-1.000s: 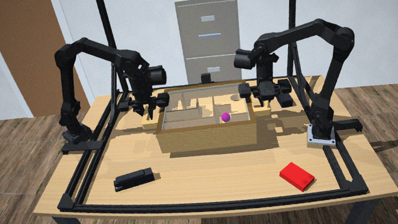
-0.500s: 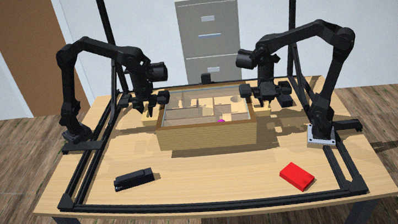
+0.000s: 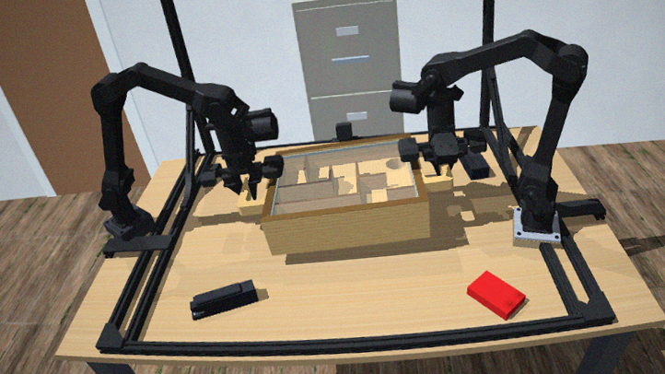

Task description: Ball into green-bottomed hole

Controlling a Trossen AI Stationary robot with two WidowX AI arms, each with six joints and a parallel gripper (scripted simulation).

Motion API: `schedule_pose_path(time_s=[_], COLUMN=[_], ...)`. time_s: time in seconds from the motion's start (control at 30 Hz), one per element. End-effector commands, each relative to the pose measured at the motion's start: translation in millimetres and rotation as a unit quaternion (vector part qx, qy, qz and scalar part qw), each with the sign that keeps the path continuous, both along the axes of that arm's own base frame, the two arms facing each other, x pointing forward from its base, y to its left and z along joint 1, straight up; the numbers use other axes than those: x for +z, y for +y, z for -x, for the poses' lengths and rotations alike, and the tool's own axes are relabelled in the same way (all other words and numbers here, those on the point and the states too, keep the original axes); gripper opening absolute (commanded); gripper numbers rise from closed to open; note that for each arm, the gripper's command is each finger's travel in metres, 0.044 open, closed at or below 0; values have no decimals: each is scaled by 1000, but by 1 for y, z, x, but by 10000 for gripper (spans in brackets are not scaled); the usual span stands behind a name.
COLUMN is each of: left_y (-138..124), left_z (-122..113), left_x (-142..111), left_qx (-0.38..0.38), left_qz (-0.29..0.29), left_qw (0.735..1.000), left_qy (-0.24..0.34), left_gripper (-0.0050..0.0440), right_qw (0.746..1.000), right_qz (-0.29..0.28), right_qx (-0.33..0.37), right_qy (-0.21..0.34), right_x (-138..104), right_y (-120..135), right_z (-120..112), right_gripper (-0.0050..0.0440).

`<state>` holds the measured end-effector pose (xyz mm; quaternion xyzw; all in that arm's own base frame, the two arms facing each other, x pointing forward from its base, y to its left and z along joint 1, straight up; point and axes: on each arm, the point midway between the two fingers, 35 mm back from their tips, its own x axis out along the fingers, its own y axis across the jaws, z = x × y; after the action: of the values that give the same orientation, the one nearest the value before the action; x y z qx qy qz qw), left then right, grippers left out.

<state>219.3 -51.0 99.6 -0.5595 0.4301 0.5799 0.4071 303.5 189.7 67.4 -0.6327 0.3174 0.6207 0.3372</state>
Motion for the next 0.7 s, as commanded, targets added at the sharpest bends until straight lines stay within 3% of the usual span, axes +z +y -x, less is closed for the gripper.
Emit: schedule_pose_path(time_s=[0.0, 0.23, 0.67], left_y=[3, 1, 1], left_z=[0, 0, 0], left_x=[-1, -27, -38], left_qx=[2, 1, 1], left_qz=[19, -4, -5], left_qw=[1000, 1000, 1000], left_qy=[-17, -21, -21], left_gripper=[20, 20, 20], right_qw=[1000, 1000, 1000], right_qz=[-15, 8, 8], right_qx=[1, 1, 1], right_qy=[17, 14, 14], right_x=[5, -12, -22], right_y=[-3, -1, -1], right_z=[0, 0, 0], right_gripper=[20, 20, 20])
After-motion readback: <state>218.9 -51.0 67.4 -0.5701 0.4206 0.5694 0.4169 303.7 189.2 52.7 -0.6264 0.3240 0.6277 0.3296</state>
